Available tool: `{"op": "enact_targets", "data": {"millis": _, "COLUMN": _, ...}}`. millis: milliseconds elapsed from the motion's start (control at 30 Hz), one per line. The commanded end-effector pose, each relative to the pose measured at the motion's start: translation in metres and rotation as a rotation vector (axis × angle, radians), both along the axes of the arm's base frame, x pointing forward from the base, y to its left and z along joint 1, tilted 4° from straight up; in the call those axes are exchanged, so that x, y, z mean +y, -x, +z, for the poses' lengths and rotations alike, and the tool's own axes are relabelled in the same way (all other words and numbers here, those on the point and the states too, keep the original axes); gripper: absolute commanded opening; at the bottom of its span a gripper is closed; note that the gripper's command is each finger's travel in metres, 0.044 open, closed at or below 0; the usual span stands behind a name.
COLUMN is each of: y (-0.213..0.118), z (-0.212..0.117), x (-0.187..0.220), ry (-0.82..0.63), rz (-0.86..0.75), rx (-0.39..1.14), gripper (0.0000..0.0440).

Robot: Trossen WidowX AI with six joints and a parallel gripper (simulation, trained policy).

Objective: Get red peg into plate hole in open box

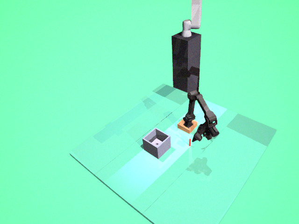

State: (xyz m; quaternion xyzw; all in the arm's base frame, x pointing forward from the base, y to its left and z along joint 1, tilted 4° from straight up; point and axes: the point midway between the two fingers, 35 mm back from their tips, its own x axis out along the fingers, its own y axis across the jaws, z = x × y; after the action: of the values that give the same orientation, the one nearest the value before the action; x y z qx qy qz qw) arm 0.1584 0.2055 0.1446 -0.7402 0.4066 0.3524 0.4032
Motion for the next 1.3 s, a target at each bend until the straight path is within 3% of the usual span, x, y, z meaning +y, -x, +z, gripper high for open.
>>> {"op": "enact_targets", "data": {"millis": 0, "y": -0.001, "z": -0.001, "x": -0.006, "ry": -0.038, "rz": -0.099, "rx": -0.012, "gripper": 0.044}}
{"op": "enact_targets", "data": {"millis": 1267, "y": -0.003, "z": -0.01, "x": -0.048, "ry": -0.497, "rz": -1.321, "rx": -0.245, "gripper": 0.044}}
